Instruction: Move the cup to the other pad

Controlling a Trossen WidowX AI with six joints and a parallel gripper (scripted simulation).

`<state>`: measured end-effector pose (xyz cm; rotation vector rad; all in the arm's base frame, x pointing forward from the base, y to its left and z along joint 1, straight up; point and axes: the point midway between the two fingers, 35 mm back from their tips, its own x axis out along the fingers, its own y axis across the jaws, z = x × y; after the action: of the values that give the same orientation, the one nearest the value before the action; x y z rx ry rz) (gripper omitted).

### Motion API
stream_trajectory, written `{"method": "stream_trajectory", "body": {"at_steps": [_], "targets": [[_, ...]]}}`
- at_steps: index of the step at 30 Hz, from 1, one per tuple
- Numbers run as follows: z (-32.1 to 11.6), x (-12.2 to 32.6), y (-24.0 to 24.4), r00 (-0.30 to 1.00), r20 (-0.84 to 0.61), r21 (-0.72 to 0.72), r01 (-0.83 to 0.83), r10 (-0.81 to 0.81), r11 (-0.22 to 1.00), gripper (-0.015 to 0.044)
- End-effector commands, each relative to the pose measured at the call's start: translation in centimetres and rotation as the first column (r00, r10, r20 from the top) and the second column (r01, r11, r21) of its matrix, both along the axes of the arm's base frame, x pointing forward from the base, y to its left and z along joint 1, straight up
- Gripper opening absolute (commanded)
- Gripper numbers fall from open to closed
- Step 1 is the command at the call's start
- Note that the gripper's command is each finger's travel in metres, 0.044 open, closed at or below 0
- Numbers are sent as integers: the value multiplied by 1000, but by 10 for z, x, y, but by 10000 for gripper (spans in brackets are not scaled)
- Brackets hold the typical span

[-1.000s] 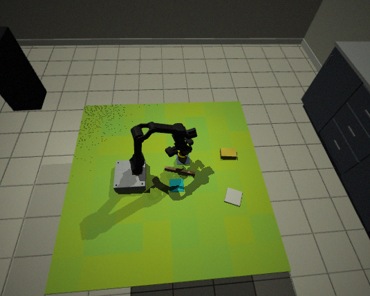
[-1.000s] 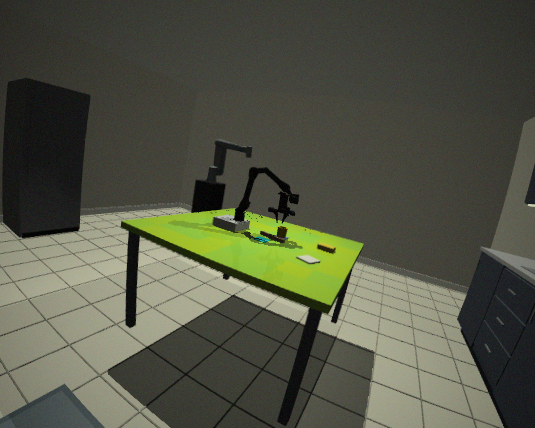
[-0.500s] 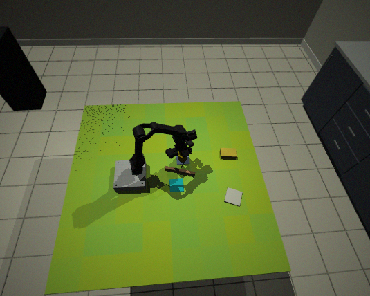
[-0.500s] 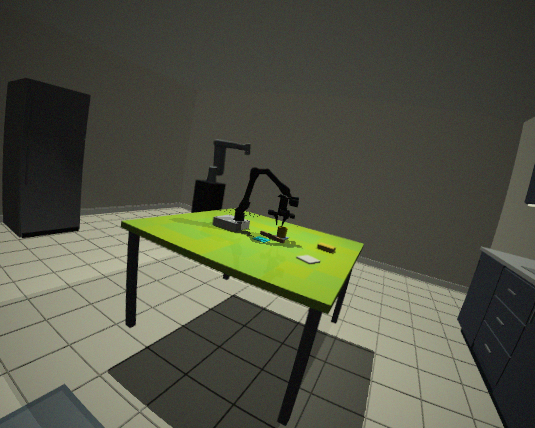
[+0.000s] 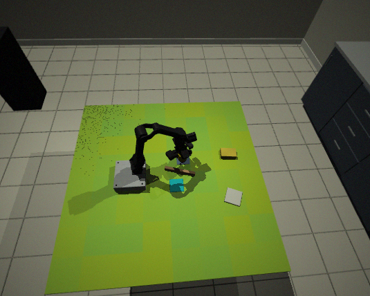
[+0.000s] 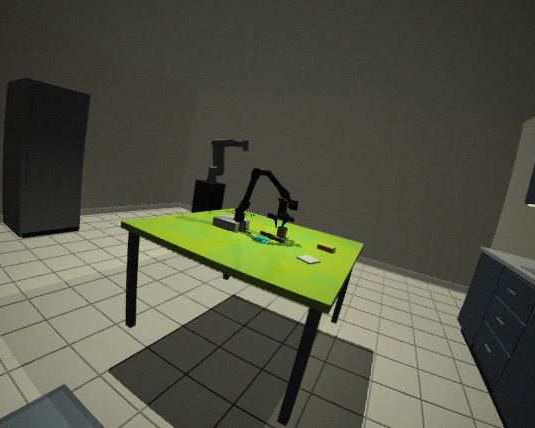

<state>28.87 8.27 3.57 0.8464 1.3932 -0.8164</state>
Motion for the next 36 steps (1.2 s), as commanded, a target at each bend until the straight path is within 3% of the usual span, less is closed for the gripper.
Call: {"method": "stream_trajectory", "body": {"at_steps": [1,12,36], "targets": [[-7,-1,-1,1000,-1,-6,4,-4,1000,167],[-19,-1,-1,1000,-2,-6,4,-4,1000,167],[-17,-1,0,1000,-3,-1,0,0,1000,0]]}}
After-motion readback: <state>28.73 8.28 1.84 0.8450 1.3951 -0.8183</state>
